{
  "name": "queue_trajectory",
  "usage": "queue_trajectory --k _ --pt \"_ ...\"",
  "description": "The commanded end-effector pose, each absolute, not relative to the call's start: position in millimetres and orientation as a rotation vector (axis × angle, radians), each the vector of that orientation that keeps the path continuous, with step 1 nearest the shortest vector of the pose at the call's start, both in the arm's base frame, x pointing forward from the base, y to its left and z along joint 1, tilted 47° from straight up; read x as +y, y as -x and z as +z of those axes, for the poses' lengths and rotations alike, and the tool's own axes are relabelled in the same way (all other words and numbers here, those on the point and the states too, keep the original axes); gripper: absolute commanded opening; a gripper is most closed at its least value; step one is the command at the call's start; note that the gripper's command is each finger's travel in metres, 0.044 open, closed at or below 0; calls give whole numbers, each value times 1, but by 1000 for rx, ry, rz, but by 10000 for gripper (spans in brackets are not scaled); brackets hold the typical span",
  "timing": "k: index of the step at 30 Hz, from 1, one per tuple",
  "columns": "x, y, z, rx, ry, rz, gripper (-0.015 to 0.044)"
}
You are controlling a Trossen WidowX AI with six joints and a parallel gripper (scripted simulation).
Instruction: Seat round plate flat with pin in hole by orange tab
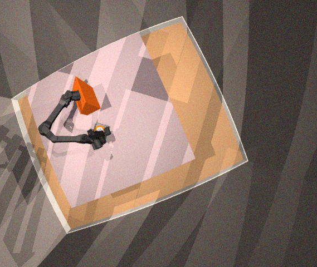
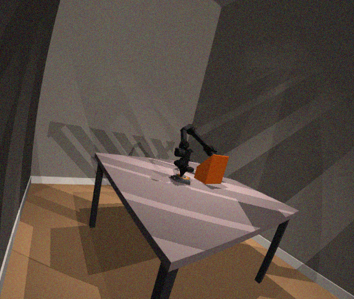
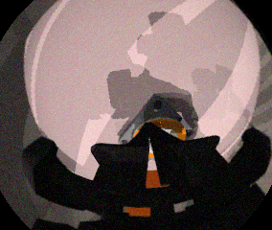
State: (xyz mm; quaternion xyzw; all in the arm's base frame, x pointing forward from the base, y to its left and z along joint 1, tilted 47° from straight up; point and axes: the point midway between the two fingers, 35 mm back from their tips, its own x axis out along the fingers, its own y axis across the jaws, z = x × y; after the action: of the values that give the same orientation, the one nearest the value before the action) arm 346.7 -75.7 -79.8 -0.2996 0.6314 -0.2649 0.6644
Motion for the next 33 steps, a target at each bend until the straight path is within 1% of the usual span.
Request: queue_trajectory --k 1,33 --pt "-79 -351 -73 1418 676 -606 0" --pt "-97 -352 -52 1418 677 -607 0"
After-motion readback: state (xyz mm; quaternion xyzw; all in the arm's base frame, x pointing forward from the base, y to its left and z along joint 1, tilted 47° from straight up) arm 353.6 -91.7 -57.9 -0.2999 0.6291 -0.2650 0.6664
